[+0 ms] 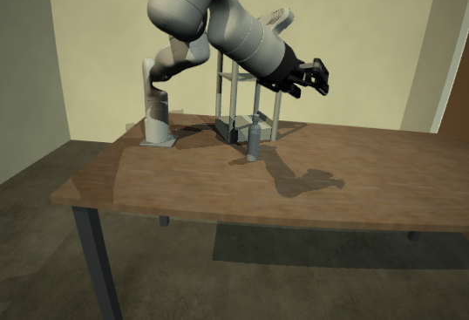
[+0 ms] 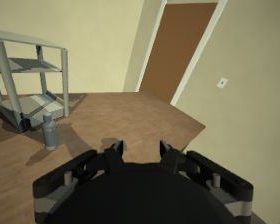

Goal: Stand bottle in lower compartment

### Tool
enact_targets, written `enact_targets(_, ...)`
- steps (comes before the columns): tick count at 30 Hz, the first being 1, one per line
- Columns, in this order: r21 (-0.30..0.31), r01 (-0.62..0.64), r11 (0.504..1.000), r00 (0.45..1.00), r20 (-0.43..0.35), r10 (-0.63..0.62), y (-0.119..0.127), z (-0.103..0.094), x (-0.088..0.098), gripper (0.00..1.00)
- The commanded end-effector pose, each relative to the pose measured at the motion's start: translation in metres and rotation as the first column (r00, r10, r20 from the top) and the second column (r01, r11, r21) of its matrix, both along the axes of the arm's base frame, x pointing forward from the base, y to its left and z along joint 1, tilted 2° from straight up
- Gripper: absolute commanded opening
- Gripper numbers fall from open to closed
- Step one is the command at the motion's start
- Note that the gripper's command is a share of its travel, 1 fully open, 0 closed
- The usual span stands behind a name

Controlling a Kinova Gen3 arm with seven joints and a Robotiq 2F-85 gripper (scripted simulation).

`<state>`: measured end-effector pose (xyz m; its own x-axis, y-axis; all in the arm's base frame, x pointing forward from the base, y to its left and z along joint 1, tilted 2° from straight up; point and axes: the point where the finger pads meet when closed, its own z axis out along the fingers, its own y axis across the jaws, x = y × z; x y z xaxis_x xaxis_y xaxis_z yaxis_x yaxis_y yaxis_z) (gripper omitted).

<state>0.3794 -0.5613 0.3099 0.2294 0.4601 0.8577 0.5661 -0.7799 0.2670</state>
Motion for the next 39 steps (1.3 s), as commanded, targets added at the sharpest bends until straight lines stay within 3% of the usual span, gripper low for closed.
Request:
enact_targets(1,0.032,-0.036,0.999,0.999,0.008,0.036,0.04,-0.012,0.005,0.63)
enact_targets(6,0.079,-0.149,0.986,0.989,0.017,0.149,0.081,-0.022,0.018,0.63)
enact_targets(8,0.079,-0.149,0.986,0.989,0.017,0.149,0.081,-0.022,0.018,0.63)
enact_targets(9,0.103,-0.193,0.976,0.981,0.019,0.192,0.098,-0.026,0.023,0.63)
enact_targets(12,0.115,-0.215,0.97,0.977,0.021,0.214,0.106,-0.028,0.025,0.63)
enact_targets(39,0.129,-0.24,0.962,0.971,0.023,0.239,0.116,-0.03,0.027,0.63)
